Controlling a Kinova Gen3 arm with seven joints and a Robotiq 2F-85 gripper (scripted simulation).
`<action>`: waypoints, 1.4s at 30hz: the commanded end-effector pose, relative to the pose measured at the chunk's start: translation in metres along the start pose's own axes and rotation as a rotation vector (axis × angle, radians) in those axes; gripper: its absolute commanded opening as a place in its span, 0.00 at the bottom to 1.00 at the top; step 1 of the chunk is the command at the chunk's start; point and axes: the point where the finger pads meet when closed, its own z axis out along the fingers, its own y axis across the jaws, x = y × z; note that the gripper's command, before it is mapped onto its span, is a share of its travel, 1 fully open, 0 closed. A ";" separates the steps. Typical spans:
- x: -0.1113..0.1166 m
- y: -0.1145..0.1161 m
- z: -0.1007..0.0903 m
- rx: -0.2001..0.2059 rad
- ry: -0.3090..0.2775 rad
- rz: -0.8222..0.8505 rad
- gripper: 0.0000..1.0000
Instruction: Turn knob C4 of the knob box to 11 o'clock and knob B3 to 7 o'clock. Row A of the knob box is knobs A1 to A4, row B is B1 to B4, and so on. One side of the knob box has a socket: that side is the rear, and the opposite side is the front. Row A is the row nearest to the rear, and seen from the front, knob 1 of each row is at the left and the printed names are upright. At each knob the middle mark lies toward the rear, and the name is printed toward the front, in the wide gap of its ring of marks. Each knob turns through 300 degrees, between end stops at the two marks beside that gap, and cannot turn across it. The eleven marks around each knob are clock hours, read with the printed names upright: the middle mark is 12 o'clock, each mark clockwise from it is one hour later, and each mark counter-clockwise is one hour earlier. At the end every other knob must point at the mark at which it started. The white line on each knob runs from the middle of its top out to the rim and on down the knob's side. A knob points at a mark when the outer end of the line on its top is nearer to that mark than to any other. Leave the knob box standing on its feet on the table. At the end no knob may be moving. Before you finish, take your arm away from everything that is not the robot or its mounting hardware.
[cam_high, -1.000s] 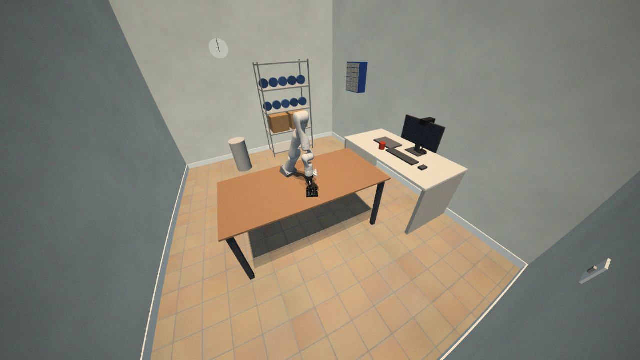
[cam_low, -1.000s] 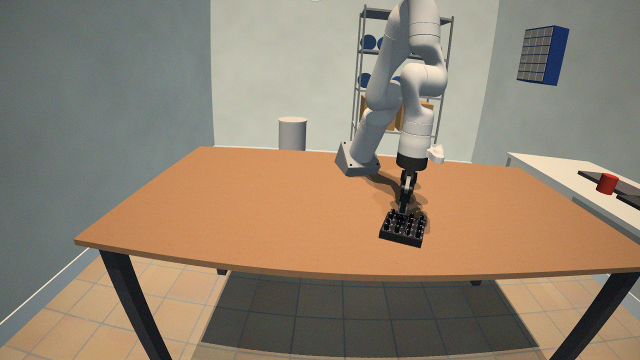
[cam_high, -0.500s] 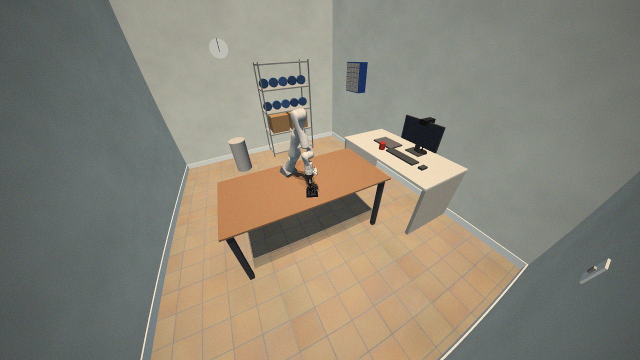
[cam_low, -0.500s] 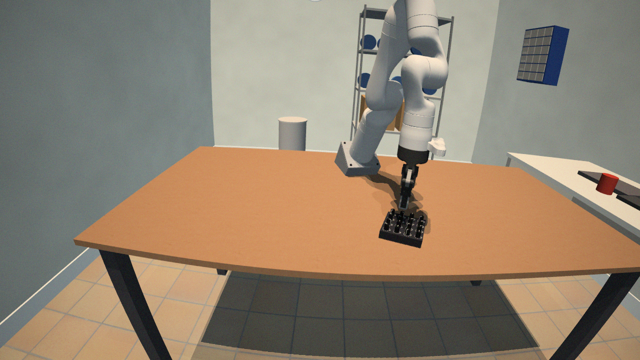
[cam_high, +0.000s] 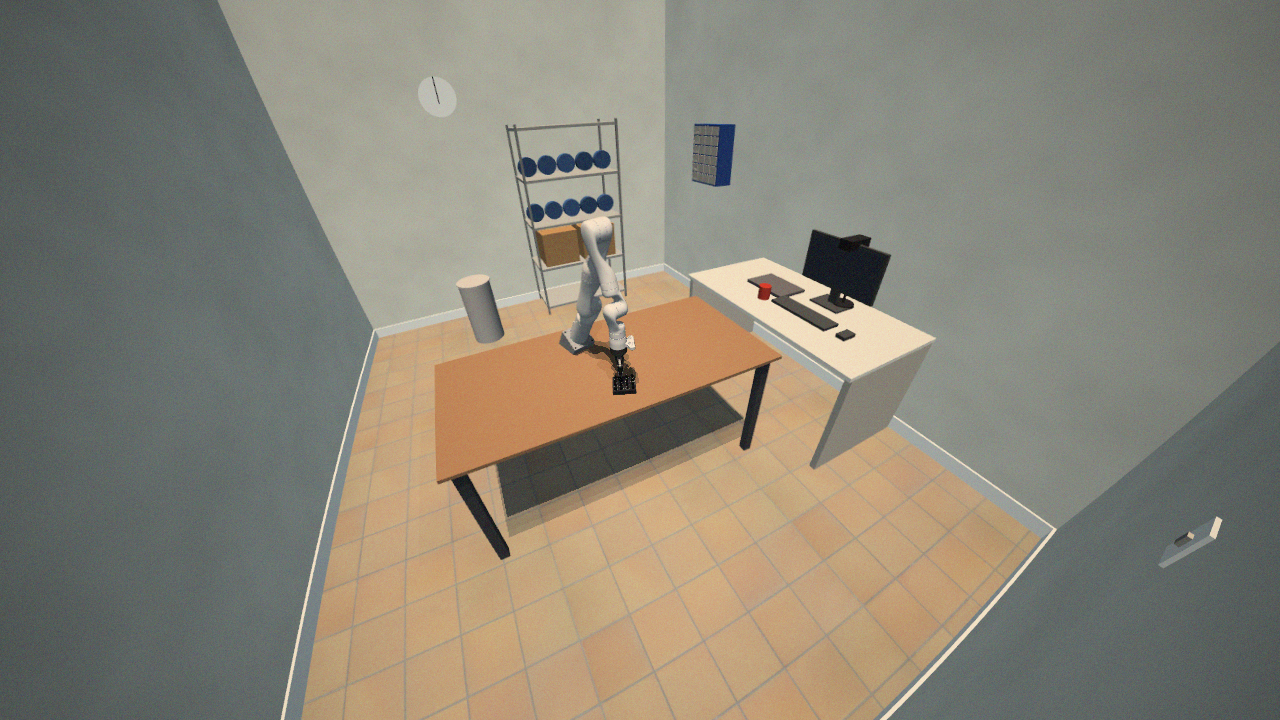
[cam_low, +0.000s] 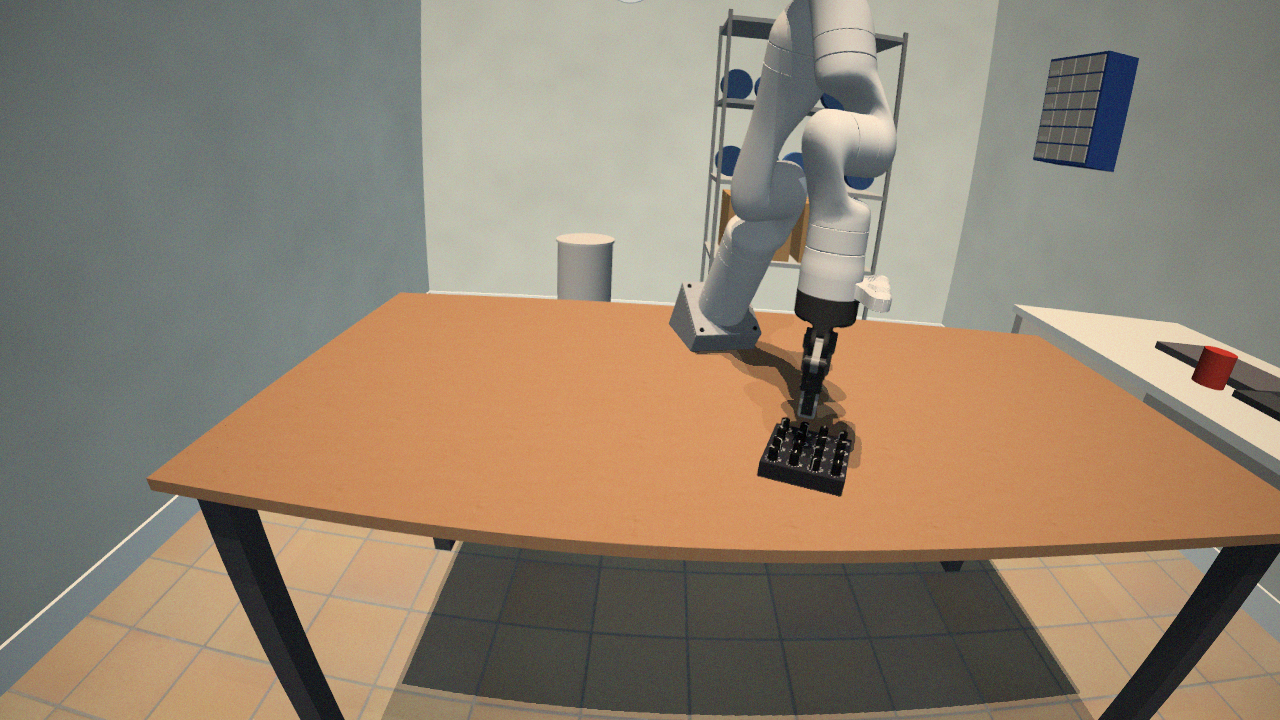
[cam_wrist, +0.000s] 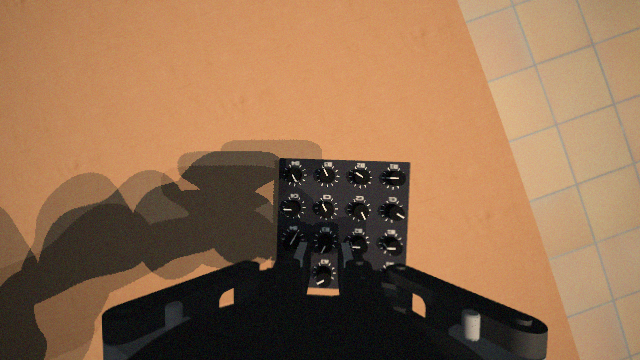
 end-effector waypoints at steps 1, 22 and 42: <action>0.000 0.001 0.000 -0.002 0.000 0.009 0.19; -0.003 0.001 -0.007 -0.003 -0.003 0.529 0.19; -0.003 0.001 -0.017 -0.003 0.000 1.342 0.19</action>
